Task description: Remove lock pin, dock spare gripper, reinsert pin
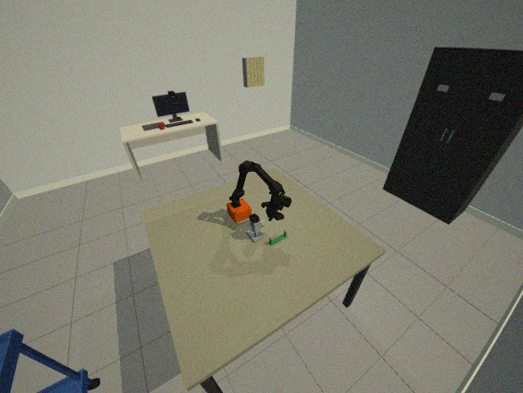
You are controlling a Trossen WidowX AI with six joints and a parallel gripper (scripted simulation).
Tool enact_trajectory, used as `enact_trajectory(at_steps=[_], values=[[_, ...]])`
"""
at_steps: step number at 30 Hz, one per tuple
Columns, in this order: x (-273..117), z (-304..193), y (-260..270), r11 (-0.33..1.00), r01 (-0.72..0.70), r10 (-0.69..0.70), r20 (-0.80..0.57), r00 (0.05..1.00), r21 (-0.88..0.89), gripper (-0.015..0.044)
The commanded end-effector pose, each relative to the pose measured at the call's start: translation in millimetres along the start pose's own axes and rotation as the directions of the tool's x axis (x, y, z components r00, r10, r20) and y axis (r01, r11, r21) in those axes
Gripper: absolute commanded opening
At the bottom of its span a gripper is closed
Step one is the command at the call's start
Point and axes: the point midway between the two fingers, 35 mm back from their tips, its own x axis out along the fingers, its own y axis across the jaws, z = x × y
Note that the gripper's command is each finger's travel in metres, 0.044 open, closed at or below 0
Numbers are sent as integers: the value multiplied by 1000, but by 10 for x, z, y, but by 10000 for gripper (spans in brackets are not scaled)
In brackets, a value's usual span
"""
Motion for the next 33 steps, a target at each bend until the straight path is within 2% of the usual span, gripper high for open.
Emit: enact_trajectory(at_steps=[1, 7, 33], values=[[145, 34, 39, 1000, -11, 11, -1, 1000, 0, 0], [448, 113, 59, 1000, -10, 10, 1, 1000, -1, 0], [494, 1, 52, 1000, 2, -2, 2, 1000, 3, 0]])
